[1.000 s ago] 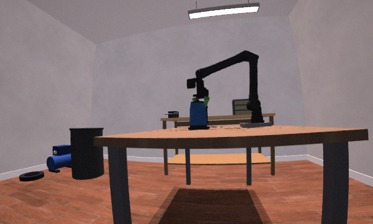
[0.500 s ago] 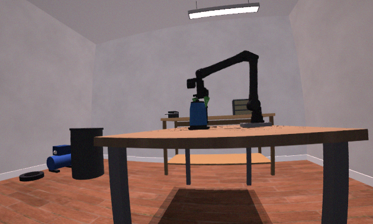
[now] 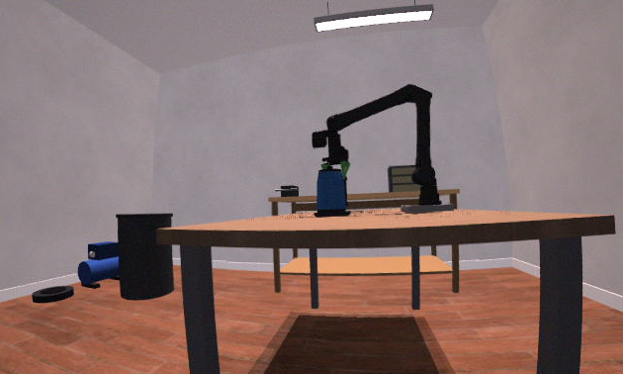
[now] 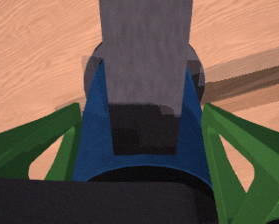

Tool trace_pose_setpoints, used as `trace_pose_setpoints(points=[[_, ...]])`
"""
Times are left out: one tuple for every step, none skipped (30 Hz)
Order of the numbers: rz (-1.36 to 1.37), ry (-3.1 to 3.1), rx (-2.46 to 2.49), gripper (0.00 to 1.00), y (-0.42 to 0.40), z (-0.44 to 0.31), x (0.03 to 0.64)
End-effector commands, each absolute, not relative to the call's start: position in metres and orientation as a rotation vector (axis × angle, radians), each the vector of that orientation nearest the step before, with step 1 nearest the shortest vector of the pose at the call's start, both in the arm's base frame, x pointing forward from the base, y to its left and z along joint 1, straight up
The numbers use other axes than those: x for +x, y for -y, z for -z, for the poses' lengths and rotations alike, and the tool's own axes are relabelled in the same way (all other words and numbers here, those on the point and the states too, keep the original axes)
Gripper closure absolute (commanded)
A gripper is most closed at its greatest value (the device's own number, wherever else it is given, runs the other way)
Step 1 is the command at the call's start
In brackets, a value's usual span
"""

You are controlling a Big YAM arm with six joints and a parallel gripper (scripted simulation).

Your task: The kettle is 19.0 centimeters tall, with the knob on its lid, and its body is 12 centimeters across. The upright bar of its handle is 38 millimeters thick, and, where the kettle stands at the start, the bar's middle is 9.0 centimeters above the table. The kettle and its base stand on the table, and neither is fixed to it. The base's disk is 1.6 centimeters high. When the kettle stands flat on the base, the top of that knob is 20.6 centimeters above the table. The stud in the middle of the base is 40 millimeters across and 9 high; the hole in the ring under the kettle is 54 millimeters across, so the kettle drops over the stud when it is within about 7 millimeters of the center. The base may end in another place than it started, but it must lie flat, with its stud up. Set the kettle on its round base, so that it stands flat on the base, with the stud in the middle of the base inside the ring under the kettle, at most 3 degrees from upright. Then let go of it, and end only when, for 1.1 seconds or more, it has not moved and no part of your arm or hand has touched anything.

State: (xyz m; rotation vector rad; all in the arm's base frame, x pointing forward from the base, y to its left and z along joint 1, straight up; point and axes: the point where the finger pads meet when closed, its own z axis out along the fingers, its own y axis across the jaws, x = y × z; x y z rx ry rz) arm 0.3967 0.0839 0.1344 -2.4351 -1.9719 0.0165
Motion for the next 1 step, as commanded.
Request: trace_pose_setpoints(points=[[0.044, 1.985, -2.448, 0.26, -0.084, -0.1447, 0.4092]])
